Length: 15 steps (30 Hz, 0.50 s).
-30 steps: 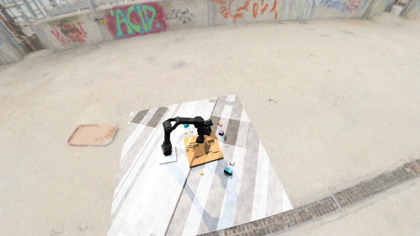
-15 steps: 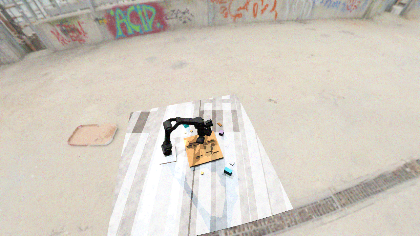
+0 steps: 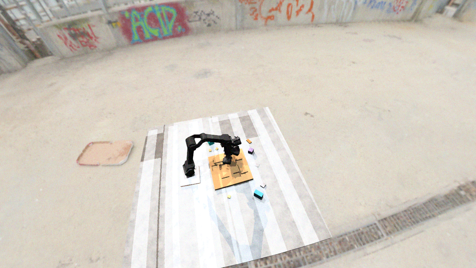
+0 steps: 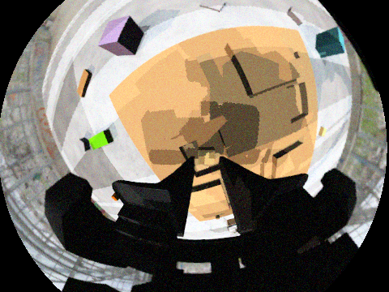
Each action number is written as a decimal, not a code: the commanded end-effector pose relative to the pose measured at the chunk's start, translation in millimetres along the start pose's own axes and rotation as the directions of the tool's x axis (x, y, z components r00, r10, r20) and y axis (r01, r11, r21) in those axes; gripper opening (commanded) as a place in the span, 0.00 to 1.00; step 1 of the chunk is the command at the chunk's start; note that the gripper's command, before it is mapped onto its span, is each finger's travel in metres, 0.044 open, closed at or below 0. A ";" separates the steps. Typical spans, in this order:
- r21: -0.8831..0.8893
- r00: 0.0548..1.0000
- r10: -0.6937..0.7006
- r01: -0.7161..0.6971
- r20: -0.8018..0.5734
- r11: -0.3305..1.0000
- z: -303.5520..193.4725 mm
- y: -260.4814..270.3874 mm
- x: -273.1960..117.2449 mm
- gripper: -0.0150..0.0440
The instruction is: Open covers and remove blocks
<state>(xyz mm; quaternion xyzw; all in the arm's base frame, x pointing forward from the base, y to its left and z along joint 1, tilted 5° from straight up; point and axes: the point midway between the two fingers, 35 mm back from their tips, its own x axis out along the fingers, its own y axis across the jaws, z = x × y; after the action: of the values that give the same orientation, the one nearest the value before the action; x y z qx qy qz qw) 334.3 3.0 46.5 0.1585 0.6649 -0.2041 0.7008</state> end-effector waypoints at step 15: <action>-0.004 1.000 -0.004 0.004 0.000 1.000 -0.1 -0.7 12.4 0.50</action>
<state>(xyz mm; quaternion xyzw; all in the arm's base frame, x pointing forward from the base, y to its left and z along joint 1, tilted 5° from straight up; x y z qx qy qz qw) 335.3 2.2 37.3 0.1589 0.6637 -0.2038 0.7019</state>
